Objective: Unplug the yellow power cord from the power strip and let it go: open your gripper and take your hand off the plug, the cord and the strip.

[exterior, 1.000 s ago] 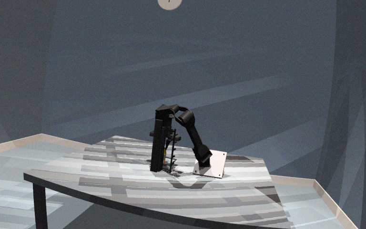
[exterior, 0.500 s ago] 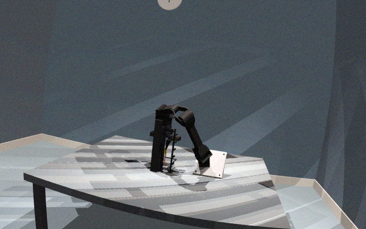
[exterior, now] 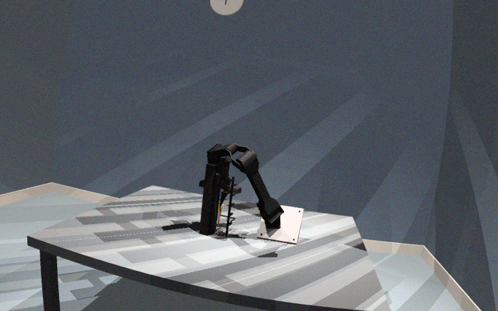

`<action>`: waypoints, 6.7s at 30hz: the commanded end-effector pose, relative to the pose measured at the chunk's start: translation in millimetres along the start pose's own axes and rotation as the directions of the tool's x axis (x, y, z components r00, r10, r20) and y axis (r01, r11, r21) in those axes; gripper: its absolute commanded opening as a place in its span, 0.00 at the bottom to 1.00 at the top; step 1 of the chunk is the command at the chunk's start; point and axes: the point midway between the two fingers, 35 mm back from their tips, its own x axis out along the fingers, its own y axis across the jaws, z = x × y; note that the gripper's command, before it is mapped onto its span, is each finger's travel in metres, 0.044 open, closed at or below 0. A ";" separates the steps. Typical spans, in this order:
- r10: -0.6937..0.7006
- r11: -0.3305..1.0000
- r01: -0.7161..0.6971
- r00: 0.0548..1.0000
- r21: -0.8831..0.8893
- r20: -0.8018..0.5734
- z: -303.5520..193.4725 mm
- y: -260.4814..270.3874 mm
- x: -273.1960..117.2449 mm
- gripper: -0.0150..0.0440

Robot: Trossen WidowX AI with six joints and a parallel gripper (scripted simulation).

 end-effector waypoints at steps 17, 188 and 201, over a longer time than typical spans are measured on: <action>0.008 1.000 -0.008 0.998 0.005 0.068 56.2 -0.5 -15.8 0.25; 0.008 1.000 -0.009 0.998 0.005 0.068 93.1 -4.1 -11.9 0.25; 0.008 1.000 -0.009 0.998 0.005 0.068 93.0 -2.0 -13.9 0.25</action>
